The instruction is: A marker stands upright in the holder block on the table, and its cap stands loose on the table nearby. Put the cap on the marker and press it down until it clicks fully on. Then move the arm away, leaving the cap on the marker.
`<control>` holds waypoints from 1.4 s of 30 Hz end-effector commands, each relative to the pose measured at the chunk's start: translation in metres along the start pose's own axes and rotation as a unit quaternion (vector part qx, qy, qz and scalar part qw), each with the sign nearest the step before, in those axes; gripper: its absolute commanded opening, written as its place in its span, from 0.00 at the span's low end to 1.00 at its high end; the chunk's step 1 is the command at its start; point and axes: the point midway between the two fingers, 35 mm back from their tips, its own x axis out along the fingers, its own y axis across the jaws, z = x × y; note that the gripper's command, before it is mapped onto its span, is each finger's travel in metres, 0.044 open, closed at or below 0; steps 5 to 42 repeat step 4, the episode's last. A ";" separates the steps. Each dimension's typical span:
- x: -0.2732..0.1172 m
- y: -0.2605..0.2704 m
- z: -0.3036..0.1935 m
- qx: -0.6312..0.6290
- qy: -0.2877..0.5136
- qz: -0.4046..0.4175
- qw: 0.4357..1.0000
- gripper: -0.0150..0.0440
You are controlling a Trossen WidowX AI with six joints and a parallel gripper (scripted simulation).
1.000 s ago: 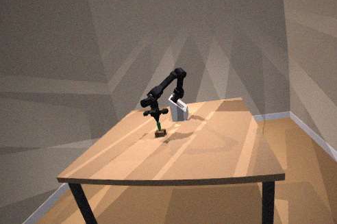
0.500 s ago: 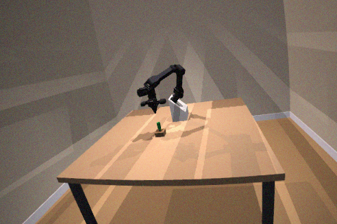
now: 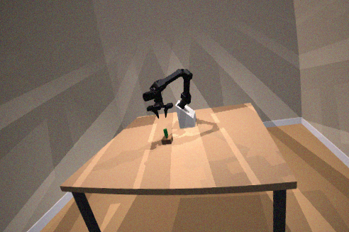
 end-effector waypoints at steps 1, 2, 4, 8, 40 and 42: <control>-0.001 0.000 0.000 -0.002 0.001 -0.002 1.000 0.88; -0.001 0.000 0.000 -0.002 0.001 -0.002 1.000 0.92; -0.001 0.000 0.000 -0.002 0.001 -0.002 1.000 1.00; -0.001 0.000 0.000 -0.002 0.001 -0.002 1.000 1.00; -0.001 0.000 0.000 -0.002 0.001 -0.002 1.000 1.00; -0.001 0.000 0.000 -0.002 0.001 -0.002 1.000 1.00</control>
